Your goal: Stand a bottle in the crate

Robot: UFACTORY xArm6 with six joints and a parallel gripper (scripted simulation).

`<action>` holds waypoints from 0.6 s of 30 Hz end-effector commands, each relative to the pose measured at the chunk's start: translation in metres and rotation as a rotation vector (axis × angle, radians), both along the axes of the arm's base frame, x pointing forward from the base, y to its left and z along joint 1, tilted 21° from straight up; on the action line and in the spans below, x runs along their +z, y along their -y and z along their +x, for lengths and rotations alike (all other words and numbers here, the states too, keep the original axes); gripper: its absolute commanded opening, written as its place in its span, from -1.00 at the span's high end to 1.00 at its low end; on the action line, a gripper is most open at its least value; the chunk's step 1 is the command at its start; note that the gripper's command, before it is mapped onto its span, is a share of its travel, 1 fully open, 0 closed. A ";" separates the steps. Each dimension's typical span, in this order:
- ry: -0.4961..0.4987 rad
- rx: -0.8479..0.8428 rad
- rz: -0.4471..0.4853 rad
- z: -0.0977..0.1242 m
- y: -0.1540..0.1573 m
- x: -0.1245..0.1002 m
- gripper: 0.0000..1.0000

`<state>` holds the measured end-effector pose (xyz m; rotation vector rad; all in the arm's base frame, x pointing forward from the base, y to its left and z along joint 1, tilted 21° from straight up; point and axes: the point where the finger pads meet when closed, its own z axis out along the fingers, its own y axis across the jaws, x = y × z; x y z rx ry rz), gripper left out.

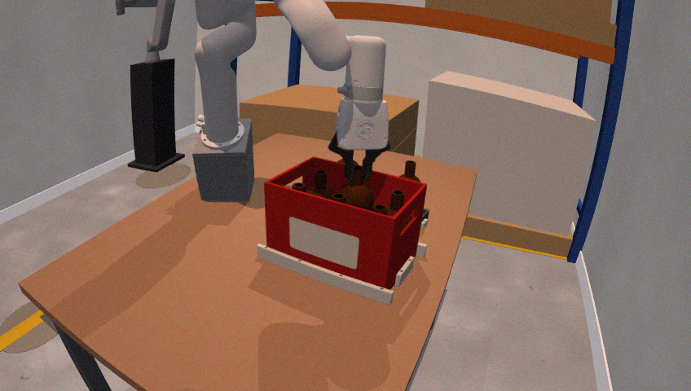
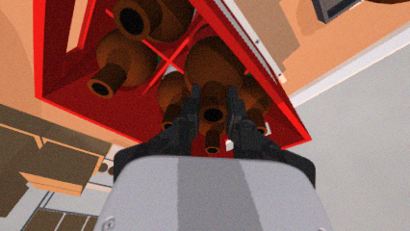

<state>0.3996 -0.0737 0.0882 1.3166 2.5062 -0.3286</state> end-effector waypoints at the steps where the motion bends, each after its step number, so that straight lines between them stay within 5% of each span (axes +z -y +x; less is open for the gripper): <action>1: 0.003 0.001 0.000 0.002 0.001 -0.002 1.00; 18: 0.003 0.001 0.000 0.003 0.003 -0.009 1.00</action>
